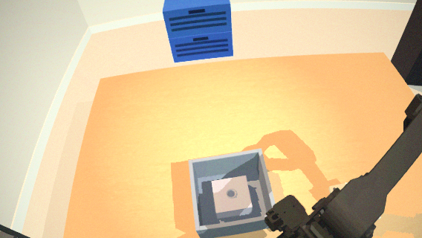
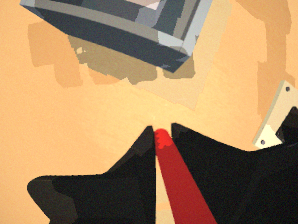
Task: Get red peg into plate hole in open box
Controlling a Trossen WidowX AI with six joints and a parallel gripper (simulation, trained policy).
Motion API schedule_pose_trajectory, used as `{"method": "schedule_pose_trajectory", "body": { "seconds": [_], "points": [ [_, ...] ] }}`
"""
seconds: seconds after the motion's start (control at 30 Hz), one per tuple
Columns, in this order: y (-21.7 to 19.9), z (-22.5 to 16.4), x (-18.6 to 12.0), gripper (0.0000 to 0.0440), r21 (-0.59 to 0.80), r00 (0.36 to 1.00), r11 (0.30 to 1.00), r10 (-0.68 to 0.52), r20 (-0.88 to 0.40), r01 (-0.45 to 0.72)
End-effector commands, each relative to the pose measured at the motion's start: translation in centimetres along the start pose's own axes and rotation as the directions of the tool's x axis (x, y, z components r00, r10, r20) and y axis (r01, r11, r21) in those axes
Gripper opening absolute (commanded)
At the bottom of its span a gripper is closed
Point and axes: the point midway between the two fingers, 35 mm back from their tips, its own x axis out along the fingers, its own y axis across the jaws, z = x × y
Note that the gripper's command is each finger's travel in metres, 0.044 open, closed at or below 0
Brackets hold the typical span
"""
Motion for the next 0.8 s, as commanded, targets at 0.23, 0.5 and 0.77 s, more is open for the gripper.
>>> {"method": "schedule_pose_trajectory", "body": {
  "seconds": [0.23, 0.5, 0.77],
  "points": [
    [1.4, 4.9, -0.3, 0.0000, 0.105, 0.996, 0.994, 0.011, 0.085, -0.020],
    [1.7, 8.8, 0.6, 0.0000, 0.158, 0.991, 0.987, -0.002, 0.137, -0.020],
    [1.8, 12.4, 2.2, 0.0000, 0.171, 0.986, 0.985, -0.019, 0.167, -0.010]
  ]
}}
